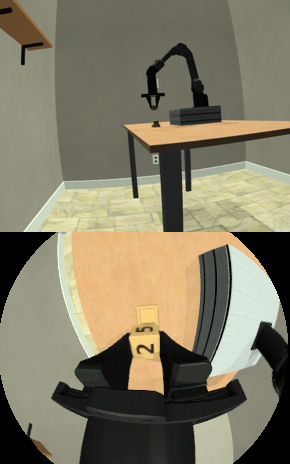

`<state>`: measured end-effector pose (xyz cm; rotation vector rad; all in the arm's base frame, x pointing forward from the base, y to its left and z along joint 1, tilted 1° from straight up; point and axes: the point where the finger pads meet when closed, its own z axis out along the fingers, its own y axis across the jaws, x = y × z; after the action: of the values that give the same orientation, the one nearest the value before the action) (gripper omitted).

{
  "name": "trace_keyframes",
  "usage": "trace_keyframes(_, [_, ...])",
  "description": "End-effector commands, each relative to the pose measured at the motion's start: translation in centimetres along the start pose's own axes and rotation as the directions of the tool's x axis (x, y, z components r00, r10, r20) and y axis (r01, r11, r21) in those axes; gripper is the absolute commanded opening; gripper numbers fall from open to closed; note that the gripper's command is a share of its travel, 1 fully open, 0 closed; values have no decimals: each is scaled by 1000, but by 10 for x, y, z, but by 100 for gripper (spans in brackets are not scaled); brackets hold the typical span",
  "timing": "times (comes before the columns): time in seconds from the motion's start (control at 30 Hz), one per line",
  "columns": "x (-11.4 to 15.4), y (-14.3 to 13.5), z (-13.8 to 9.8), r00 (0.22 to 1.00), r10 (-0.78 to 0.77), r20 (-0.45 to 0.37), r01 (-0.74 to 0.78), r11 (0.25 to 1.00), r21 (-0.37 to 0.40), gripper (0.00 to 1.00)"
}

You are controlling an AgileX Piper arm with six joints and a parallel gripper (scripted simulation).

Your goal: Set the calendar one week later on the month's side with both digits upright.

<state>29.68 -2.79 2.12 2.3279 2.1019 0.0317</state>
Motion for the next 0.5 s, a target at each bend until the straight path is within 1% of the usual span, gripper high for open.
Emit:
trace_keyframes(0.0, [0,-1,6,1000,0,1,0,1000,4,36])
trace_keyframes(0.07, [0,-1,6,1000,0,1,0,1000,4,36])
trace_keyframes(0.13, [0,-1,13,1000,0,1,0,1000,4,36])
trace_keyframes(0.47, [1,-1,57,1000,0,0,0,1000,4,36])
